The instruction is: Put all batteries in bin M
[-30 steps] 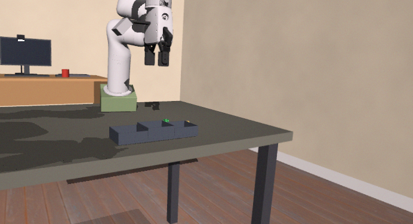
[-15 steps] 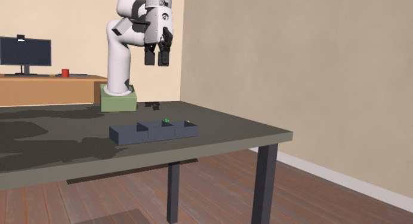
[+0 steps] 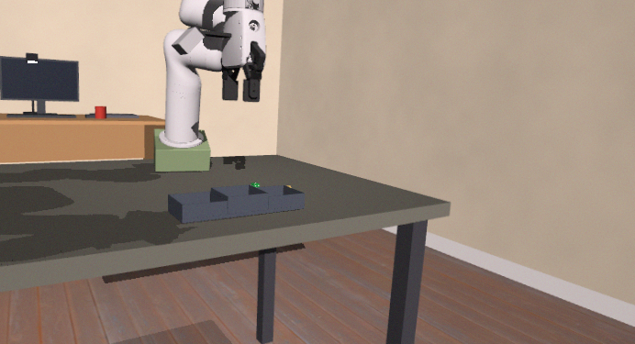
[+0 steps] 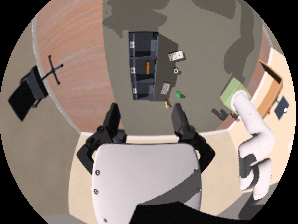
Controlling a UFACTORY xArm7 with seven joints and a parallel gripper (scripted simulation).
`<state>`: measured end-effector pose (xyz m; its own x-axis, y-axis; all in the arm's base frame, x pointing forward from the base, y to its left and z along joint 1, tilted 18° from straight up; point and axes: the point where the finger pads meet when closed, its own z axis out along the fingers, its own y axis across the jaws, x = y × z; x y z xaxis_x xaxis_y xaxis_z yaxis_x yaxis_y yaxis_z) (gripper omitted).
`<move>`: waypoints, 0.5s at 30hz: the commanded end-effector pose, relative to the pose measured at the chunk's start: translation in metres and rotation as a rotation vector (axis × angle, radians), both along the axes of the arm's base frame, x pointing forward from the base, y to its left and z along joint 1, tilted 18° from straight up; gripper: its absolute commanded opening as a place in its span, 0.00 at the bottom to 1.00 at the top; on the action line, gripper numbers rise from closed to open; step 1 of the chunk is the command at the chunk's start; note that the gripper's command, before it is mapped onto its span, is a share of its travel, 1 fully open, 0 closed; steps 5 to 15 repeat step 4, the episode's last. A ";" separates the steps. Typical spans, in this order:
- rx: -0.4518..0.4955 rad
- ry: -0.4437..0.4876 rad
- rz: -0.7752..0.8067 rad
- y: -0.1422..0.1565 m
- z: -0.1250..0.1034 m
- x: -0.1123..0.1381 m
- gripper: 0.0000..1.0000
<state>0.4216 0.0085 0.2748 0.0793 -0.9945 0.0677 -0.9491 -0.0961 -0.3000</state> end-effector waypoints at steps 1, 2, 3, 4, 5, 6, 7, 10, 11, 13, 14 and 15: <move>0.000 -0.004 0.000 0.000 0.002 0.001 1.00; 0.000 -0.004 0.000 0.000 0.002 0.001 1.00; 0.000 -0.004 0.000 0.000 0.002 0.001 1.00; 0.000 -0.004 0.000 0.000 0.002 0.001 1.00; 0.000 -0.004 0.000 0.000 0.002 0.001 1.00; 0.000 -0.004 0.000 0.000 0.002 0.001 1.00; 0.000 -0.004 0.000 0.000 0.002 0.001 1.00; 0.000 -0.004 0.000 0.000 0.002 0.001 1.00; 0.000 -0.004 0.000 0.000 0.002 0.001 1.00; 0.000 -0.004 0.000 0.000 0.002 0.001 1.00; 0.000 -0.004 0.000 0.000 0.002 0.001 1.00; 0.000 -0.004 0.000 0.000 0.002 0.001 1.00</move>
